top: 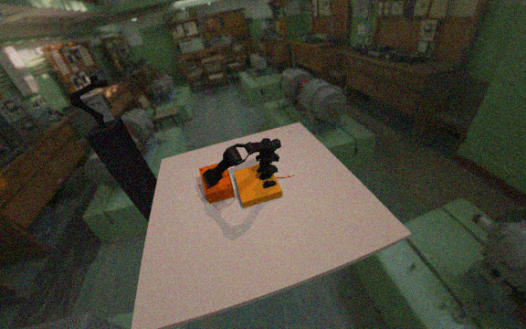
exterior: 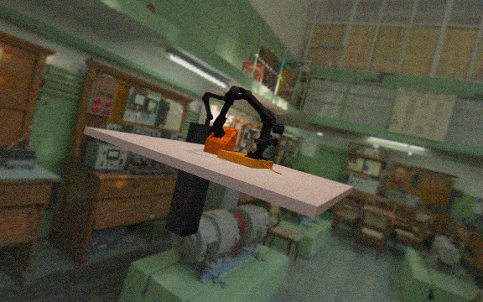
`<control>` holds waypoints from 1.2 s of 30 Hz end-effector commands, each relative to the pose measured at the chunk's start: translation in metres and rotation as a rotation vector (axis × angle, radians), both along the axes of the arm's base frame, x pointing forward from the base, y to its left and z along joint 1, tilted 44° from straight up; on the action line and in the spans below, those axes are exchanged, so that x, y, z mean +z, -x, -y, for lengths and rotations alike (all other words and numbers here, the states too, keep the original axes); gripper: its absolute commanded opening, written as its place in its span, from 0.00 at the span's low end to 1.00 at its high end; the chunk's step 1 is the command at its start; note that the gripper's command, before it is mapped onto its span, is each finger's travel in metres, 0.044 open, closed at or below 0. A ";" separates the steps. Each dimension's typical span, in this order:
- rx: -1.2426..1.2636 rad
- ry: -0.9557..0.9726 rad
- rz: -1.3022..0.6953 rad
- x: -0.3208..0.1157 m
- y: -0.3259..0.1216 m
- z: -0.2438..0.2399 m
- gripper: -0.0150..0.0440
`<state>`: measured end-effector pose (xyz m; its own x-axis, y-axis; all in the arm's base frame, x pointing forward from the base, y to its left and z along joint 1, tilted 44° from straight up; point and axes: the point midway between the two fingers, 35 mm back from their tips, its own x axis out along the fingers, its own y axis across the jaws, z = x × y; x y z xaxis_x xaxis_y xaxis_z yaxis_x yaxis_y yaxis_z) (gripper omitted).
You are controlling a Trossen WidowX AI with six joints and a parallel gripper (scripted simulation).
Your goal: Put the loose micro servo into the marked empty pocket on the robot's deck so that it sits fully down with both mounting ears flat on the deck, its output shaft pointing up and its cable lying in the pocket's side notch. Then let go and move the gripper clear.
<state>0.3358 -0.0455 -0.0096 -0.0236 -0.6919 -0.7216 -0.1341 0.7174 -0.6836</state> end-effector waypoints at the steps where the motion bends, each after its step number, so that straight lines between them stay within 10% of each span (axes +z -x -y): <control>1: 0.002 0.006 -0.005 -0.002 0.001 0.003 0.25; 36: 0.002 0.006 -0.005 -0.012 0.001 0.013 0.25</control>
